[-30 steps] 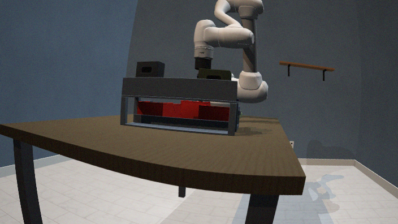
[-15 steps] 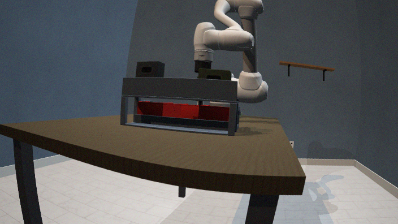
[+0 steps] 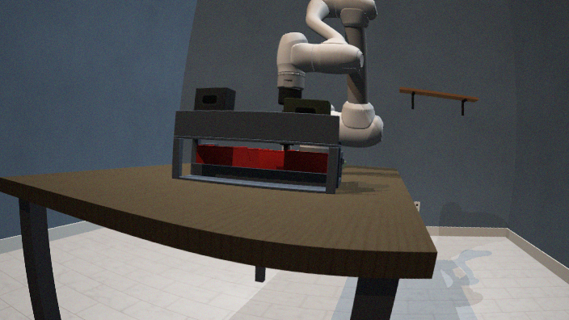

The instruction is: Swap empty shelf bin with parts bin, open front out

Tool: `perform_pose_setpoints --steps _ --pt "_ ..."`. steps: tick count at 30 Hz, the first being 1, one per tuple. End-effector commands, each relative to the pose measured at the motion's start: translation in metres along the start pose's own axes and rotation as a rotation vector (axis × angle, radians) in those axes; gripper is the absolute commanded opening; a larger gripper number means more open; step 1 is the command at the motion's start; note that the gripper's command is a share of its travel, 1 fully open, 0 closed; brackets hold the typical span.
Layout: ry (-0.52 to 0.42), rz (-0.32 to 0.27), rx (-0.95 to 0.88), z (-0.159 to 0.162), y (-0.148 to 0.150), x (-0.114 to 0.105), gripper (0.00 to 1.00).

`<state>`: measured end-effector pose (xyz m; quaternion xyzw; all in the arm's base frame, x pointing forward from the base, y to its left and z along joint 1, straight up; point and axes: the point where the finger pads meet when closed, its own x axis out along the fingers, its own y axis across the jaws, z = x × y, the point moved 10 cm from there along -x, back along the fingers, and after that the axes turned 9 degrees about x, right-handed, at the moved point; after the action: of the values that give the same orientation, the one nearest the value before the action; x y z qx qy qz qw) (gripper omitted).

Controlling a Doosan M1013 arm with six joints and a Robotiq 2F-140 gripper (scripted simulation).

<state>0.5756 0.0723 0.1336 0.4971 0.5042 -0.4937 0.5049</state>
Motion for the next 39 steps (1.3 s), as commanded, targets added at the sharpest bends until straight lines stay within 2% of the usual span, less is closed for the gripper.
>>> perform_pose_setpoints --steps 1,4,5,39 --pt "0.000 0.000 0.000 0.0000 0.0000 -0.0001 0.10" --pt "0.000 0.000 0.000 0.0000 0.0000 -0.0001 0.10" --pt "0.000 0.000 0.000 0.0000 0.0000 -0.0001 0.62" --pt "0.000 0.000 0.000 0.0000 0.0000 -0.0001 0.62"
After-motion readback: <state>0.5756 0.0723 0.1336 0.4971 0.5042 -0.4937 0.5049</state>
